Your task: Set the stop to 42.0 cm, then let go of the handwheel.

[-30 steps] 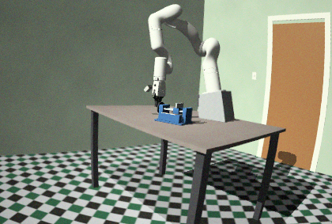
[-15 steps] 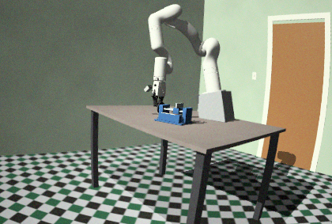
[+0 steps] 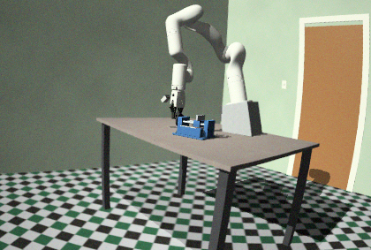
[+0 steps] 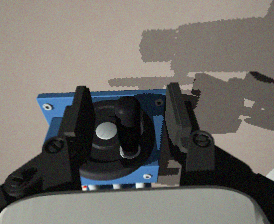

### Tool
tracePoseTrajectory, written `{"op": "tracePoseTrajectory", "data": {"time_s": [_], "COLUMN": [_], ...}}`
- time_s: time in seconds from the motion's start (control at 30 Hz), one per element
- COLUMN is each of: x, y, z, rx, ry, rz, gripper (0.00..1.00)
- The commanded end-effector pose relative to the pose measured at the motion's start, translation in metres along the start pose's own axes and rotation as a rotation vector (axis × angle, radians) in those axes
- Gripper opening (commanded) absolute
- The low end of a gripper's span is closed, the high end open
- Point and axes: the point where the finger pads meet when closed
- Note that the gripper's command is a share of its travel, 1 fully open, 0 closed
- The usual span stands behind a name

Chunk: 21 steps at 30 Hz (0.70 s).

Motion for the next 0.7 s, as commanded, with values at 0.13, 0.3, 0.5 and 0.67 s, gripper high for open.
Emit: {"op": "tracePoseTrajectory", "data": {"time_s": [0.13, 0.3, 0.5, 0.67], "x": [0.0, 0.0, 0.0, 0.0], "y": [-0.001, -0.001, -0.001, -0.001], "z": [-0.01, -0.023, -0.056, -0.08], "rx": [0.001, 0.001, 0.001, 0.001], "ry": [0.001, 0.001, 0.001, 0.001], "rz": [0.0, 0.0, 0.0, 0.0], "gripper": [0.57, 0.57, 0.57, 0.57]}}
Point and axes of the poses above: the point where the finger pads meet when closed, its own z axis out along the fingers, its own y axis across the jaws, x = y × z, and after that the axes turned 3 degrees about z, right-handed
